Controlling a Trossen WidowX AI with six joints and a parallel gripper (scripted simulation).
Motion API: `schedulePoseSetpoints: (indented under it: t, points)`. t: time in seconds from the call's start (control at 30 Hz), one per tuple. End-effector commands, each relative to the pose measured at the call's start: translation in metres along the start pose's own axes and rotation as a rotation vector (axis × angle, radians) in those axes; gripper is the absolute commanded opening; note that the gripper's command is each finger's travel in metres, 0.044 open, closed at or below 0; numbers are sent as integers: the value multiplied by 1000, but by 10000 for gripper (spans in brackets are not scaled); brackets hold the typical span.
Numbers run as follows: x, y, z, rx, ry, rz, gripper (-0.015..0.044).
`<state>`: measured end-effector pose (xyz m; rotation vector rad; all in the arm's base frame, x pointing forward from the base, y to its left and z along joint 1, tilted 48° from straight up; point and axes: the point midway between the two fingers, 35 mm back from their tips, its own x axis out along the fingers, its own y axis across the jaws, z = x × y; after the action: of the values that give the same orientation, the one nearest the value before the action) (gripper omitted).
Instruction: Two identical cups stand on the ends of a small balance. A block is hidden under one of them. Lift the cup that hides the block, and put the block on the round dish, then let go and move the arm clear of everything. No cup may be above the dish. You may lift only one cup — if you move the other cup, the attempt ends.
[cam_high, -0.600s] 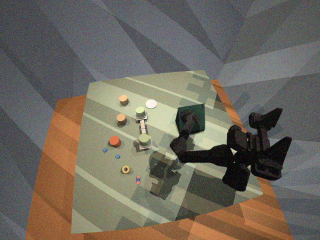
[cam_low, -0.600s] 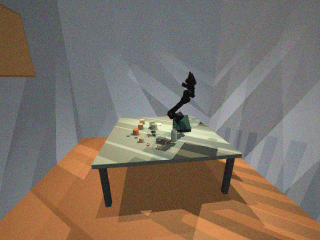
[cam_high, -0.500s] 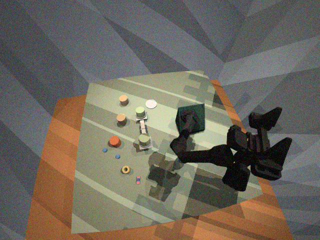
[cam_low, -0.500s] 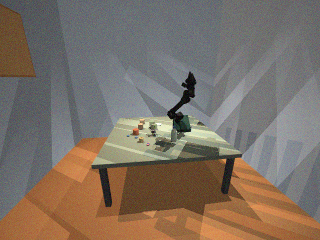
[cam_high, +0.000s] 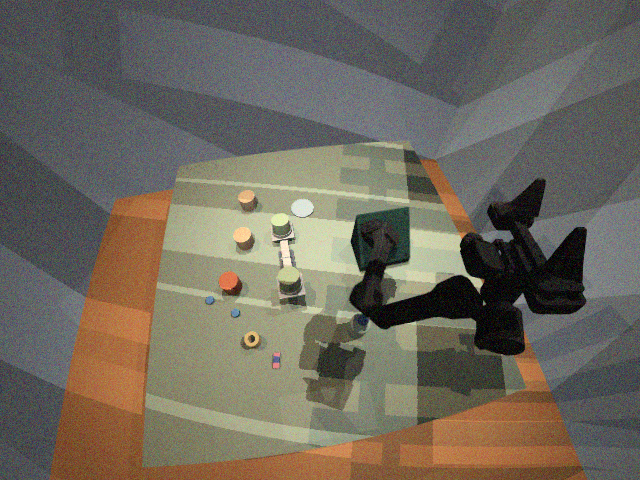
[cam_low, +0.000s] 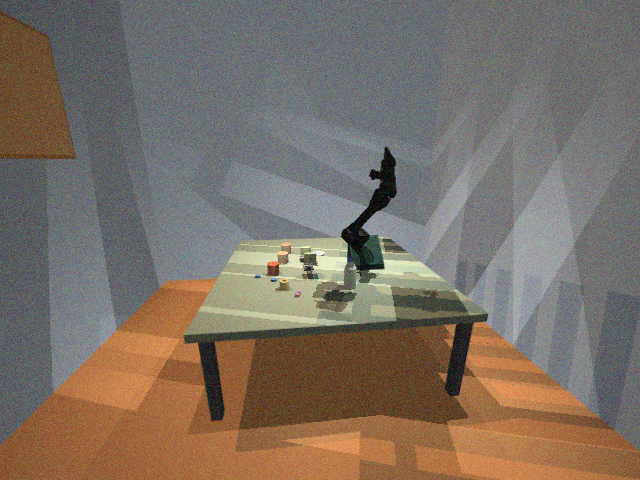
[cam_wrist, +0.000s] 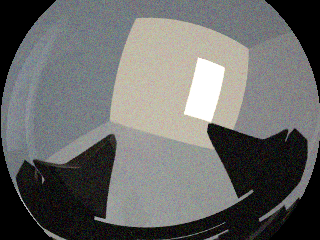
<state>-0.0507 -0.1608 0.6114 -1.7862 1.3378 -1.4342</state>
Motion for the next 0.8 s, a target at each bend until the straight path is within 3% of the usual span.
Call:
schedulePoseSetpoints:
  t: [0.0, 0.37, 0.77]
  points:
    - [9, 26, -1, 111, -46, 42, 440]
    - [25, 74, 13, 321, -152, 124, 440]
    - [41, 157, 49, 645, -288, 335, 440]
